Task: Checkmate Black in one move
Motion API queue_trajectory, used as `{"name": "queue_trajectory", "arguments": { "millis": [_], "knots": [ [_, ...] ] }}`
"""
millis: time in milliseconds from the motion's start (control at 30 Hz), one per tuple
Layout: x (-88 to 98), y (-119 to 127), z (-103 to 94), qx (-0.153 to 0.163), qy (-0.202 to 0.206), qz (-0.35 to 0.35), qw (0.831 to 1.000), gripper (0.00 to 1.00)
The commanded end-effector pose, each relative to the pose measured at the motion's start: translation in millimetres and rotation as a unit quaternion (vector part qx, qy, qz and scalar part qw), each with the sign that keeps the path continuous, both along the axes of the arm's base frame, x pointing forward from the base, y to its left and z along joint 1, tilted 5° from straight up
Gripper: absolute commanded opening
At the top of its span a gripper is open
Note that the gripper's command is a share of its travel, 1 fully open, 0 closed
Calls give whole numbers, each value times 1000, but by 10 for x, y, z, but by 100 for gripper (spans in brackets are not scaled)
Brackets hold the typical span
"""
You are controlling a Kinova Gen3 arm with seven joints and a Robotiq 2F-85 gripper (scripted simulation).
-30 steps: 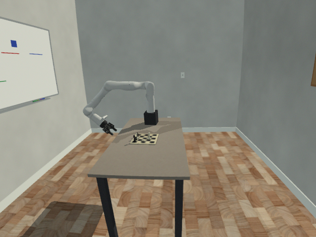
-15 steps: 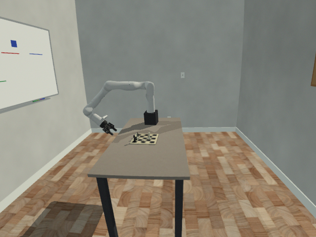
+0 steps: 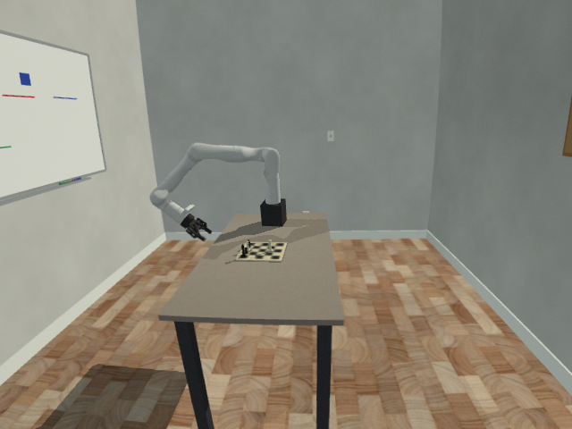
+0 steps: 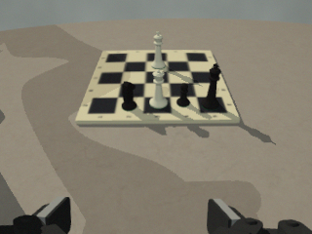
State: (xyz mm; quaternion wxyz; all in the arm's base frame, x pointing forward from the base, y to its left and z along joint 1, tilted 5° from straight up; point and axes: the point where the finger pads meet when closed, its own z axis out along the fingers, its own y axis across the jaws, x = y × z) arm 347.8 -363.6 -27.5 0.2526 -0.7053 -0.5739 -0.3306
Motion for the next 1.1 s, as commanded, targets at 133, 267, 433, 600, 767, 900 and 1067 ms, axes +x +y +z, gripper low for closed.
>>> {"name": "queue_trajectory", "arguments": {
  "millis": [133,267,433,600,767,900,1067],
  "knots": [
    [-23,-38,501,-7,-3,0,1000,100],
    [-35,-34,667,-7,-3,0,1000,100],
    [-38,-34,701,-7,-3,0,1000,100],
    [-32,-10,673,-7,-3,3,1000,100],
    [4,70,655,-27,-6,27,999,100],
    [60,209,628,-62,-13,74,995,100],
    [110,353,607,-100,-24,128,986,100]
  ]
}}
